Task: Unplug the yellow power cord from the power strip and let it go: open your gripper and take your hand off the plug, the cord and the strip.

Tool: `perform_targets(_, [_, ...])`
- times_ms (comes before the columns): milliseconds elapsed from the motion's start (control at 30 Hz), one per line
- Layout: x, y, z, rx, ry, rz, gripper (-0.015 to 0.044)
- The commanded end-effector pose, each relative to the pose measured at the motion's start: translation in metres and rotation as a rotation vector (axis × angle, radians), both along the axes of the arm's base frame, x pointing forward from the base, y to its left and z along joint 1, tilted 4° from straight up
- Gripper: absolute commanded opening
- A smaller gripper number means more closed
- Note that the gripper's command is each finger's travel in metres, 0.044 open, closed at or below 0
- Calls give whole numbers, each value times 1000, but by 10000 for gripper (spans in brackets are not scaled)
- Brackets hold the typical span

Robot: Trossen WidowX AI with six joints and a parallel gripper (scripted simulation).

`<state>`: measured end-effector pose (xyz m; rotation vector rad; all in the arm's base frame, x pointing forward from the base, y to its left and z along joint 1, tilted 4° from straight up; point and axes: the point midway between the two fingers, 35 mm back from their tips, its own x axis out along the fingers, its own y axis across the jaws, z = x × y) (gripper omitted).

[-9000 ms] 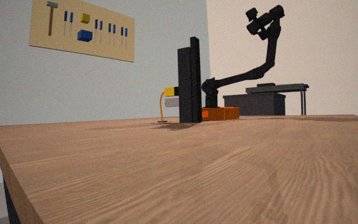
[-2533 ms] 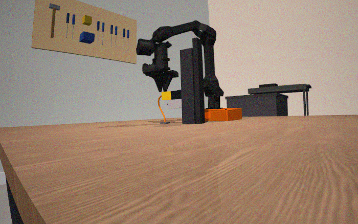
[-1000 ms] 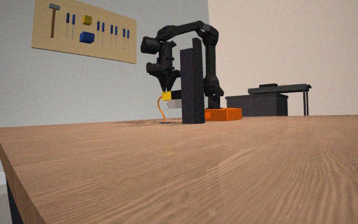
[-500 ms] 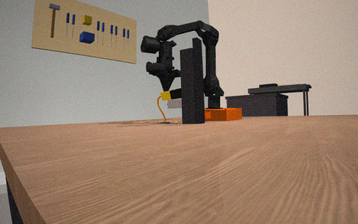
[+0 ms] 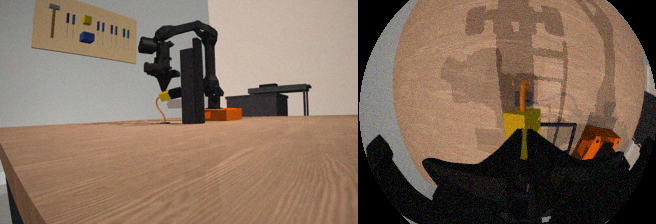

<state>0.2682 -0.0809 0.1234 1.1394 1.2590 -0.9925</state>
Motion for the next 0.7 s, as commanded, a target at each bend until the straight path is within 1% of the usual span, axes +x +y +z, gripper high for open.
perform_targets(0, [1,-5,-2,-3,11,0,26])
perform_targets(333, [1,-2,1,-3,15,-3,289])
perform_targets(400, [4,-14,3,-4,15,-3,341])
perform_targets(500, [9,-44,8,-7,14,-3,420])
perform_targets(533, [10,-52,10,-7,14,-3,440])
perform_targets(667, [10,-60,11,-8,14,-3,440])
